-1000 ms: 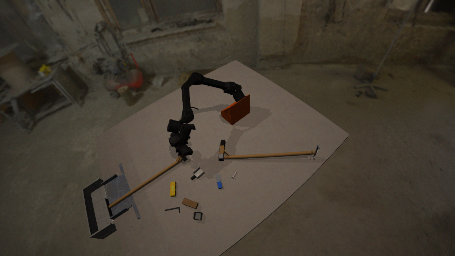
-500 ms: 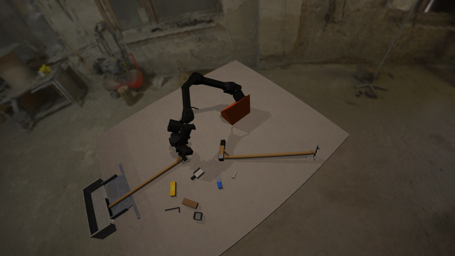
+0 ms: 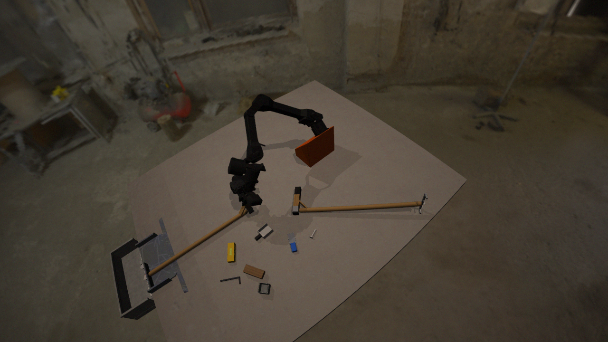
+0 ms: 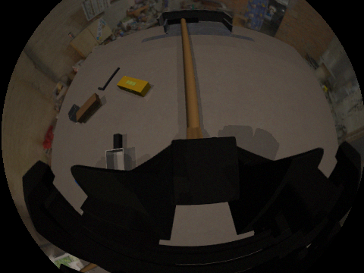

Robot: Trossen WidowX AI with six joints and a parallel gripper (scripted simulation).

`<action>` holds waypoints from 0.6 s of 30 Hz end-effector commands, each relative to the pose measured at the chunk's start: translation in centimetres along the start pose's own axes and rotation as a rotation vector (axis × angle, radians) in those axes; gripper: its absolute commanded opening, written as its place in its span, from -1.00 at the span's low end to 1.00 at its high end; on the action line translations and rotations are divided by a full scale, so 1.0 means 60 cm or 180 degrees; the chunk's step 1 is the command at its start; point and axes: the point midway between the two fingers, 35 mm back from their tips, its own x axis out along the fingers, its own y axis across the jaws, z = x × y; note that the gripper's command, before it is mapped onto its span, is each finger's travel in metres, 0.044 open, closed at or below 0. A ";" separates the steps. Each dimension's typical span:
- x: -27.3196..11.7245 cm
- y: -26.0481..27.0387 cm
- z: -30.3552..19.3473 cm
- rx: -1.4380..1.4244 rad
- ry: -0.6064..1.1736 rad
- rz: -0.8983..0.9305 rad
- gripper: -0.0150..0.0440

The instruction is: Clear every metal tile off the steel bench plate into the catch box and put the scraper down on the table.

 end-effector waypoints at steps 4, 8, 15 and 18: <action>-0.016 0.006 -0.010 -0.0001 -0.0021 0.0015 -0.49; -0.023 0.008 -0.017 -0.0001 -0.0021 0.0017 -0.49; -0.034 0.012 -0.031 -0.0001 -0.0021 0.0020 -0.49; -0.039 0.013 -0.036 -0.0001 -0.0021 0.0022 -0.49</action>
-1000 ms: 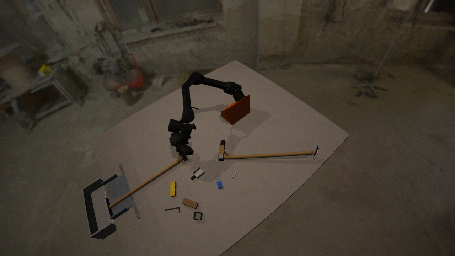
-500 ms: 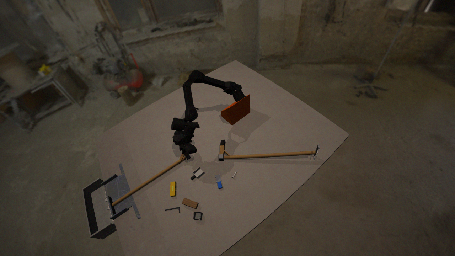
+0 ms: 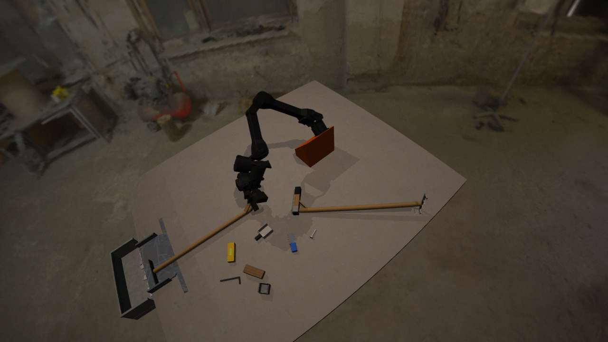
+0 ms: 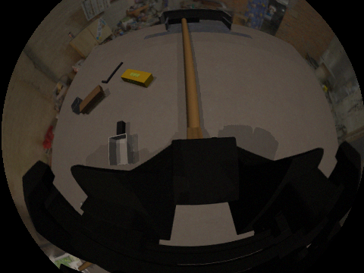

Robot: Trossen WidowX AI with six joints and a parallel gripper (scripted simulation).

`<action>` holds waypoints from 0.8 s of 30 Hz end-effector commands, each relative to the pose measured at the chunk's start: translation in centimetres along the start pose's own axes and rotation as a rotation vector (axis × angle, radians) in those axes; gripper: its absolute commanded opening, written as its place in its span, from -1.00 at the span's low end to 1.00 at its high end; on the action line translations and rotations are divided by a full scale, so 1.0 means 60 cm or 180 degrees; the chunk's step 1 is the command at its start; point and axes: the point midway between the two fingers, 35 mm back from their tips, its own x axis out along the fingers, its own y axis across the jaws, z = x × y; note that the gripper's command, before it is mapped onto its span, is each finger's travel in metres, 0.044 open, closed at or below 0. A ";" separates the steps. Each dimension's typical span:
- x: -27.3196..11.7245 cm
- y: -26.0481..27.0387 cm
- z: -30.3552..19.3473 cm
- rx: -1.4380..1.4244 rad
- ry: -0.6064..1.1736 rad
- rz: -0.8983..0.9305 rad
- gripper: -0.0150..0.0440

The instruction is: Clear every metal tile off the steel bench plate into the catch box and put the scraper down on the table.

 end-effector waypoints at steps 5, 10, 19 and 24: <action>-0.019 0.007 -0.011 -0.0002 -0.0032 0.0022 -0.49; -0.028 0.009 -0.021 -0.0002 -0.0033 0.0024 -0.49; -0.042 0.013 -0.040 -0.0003 -0.0033 0.0027 -0.49; -0.050 0.015 -0.050 -0.0004 -0.0034 0.0029 -0.49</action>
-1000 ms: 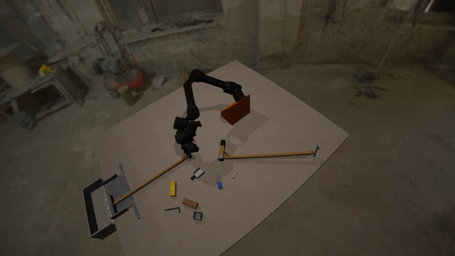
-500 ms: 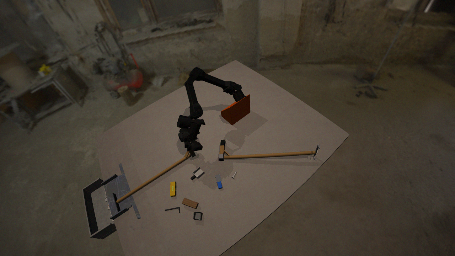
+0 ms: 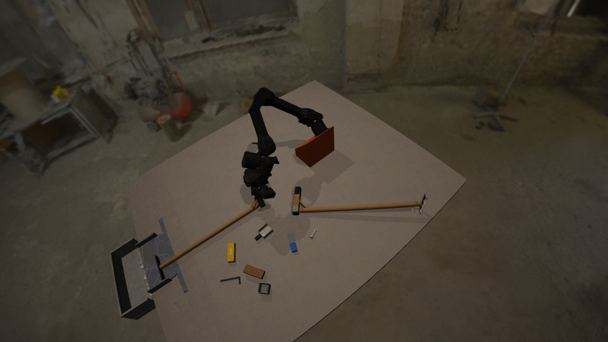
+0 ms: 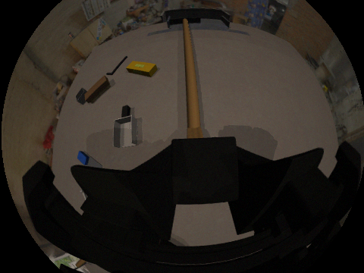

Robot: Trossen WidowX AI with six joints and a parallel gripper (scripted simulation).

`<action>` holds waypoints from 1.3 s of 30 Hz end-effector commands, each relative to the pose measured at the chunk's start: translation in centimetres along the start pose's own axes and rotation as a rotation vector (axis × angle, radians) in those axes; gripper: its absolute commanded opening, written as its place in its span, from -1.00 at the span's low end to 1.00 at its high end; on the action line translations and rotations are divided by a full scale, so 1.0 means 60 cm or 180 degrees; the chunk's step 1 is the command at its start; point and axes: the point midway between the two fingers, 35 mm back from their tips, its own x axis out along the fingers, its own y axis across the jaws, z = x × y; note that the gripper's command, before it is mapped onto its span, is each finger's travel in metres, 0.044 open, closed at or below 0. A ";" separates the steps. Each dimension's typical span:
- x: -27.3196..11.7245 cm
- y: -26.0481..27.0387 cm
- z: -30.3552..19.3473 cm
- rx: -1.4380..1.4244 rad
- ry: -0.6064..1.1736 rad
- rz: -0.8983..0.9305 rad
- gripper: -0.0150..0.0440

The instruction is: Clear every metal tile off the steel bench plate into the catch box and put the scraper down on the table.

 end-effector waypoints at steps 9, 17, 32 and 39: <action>-0.026 0.008 -0.022 -0.0006 -0.0034 0.0024 -0.49; -0.039 0.010 -0.039 -0.0007 -0.0035 0.0026 -0.49; -0.062 0.008 -0.071 -0.0010 -0.0040 0.0027 -0.49; -0.073 0.005 -0.086 -0.0012 -0.0043 0.0027 -0.49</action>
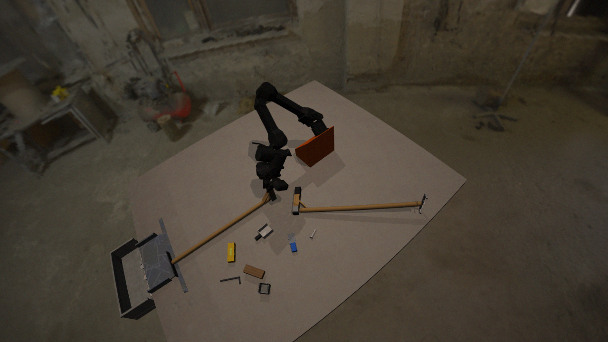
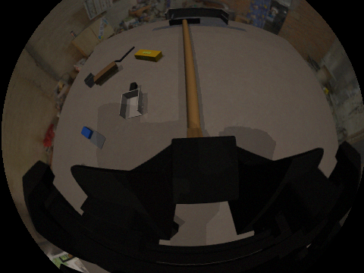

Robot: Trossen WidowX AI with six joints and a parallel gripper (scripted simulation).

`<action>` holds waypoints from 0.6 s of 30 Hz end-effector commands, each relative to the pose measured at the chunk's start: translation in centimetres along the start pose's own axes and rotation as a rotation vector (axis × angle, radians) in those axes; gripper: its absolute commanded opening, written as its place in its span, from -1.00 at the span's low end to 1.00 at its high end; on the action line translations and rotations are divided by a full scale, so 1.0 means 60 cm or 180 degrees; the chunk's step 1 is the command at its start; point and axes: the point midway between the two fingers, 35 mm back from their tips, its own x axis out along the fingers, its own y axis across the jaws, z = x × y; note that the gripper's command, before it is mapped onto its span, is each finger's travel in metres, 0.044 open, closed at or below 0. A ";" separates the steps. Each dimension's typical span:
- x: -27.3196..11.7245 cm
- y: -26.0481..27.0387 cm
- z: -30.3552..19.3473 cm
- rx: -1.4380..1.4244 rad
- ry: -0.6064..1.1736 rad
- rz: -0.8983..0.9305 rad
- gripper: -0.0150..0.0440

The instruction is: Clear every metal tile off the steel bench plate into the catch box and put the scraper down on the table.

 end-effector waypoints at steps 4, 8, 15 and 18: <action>-0.015 -0.005 -0.011 0.0033 -0.0033 -0.0007 -0.49; -0.021 -0.007 -0.019 0.0032 -0.0034 -0.0007 -0.49; -0.031 -0.013 -0.034 0.0029 -0.0038 -0.0008 -0.49; -0.035 -0.015 -0.041 0.0028 -0.0039 -0.0008 -0.49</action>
